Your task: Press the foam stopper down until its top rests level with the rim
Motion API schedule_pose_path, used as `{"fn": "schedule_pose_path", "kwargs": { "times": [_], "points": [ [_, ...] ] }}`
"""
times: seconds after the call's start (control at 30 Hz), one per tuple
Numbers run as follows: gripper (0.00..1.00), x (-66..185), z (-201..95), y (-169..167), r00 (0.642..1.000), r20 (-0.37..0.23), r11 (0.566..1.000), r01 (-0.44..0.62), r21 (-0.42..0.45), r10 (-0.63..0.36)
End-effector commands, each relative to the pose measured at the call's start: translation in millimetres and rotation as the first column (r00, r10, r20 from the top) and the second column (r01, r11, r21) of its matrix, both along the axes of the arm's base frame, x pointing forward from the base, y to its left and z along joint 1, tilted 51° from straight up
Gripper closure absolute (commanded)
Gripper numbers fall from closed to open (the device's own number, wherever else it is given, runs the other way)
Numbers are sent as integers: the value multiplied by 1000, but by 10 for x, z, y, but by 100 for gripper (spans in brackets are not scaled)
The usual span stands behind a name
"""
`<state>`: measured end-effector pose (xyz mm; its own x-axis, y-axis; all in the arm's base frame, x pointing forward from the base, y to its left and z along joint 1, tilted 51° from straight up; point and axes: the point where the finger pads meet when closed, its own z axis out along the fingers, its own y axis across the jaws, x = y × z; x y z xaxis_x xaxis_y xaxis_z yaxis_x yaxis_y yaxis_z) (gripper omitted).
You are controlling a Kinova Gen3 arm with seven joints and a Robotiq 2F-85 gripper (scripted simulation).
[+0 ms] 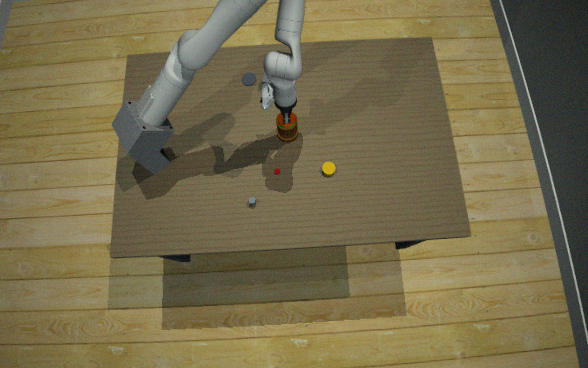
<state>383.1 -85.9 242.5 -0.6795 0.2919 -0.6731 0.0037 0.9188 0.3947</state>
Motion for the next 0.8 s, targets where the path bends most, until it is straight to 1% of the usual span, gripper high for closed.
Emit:
{"fn": "schedule_pose_path", "kwargs": {
  "times": [0.0,0.77],
  "points": [
    [100,2,0,-2,1000,0,1000,1,0,-1],
    [100,62,-52,20,1000,0,1000,1,0,-1]
  ]
}}
